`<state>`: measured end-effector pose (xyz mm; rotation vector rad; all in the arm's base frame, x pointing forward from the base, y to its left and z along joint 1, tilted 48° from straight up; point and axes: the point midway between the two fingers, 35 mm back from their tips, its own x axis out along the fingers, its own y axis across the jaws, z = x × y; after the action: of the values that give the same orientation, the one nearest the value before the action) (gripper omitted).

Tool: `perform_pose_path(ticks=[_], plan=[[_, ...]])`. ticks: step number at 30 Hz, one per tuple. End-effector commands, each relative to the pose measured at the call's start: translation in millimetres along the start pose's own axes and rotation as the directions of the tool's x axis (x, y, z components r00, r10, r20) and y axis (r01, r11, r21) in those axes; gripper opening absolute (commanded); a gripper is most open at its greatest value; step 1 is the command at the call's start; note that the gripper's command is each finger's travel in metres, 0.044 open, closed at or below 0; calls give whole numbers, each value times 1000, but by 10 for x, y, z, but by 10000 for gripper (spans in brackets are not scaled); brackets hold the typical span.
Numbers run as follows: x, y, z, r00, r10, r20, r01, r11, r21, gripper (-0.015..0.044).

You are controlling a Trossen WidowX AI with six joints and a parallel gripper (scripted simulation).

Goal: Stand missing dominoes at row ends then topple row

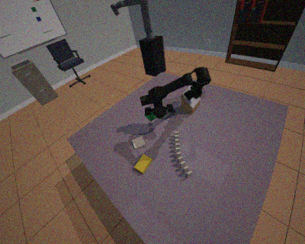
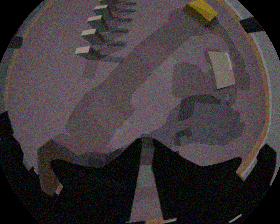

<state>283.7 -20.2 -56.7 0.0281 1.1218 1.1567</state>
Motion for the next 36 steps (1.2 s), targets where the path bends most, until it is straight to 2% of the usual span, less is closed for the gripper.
perform_pose_path(ticks=[1, 4, 7, 10, 12, 31, 36], plan=[[-21, 15, -263, 1000, -3, -8, 7, 883, 469, 30], [-23, 37, -425, 1000, -4, -9, 9, 679, 735, 30], [-20, 69, -581, 1000, -3, -9, 9, 398, 917, 30], [-12, 112, -731, 1000, 0, -8, 8, 73, 997, 30], [-8, 133, -793, 1000, 1, -8, 8, -72, 997, 30], [-4, 135, -803, 1000, 1, -9, 9, -89, 996, 30], [81, 118, -869, 997, -27, -72, 69, -77, 995, 30]])
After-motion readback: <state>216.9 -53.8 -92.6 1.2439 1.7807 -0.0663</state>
